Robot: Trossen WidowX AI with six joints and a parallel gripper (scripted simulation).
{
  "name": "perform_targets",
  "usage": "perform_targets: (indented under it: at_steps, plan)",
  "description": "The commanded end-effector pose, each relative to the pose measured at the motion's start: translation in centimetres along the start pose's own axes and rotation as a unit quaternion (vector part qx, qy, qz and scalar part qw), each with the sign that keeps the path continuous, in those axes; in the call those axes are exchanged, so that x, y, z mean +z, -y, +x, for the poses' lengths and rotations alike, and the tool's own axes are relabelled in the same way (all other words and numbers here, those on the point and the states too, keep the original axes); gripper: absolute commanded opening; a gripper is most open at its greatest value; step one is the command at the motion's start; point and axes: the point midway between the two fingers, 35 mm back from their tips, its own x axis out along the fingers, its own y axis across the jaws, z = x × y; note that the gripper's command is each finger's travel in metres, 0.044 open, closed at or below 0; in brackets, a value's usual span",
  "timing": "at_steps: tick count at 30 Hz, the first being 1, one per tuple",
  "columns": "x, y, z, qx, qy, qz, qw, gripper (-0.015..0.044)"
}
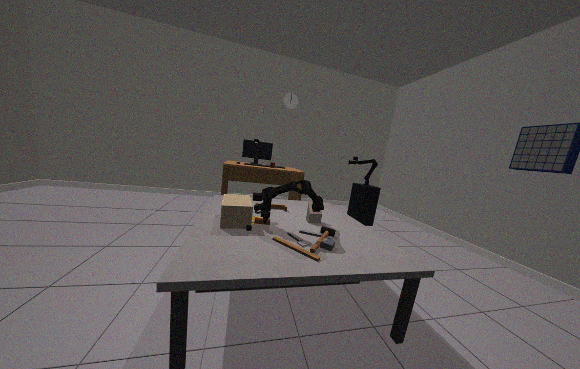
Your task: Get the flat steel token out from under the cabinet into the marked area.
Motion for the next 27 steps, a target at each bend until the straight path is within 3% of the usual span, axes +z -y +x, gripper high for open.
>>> perform_targets:
  at_steps: [1,27]
  plan:
    - [-0.02,0.97,0.09,-0.004,0.000,0.003,1.000,0.0000]
    - [-0.58,1.00,0.12,-0.004,0.000,0.003,1.000,0.0000]
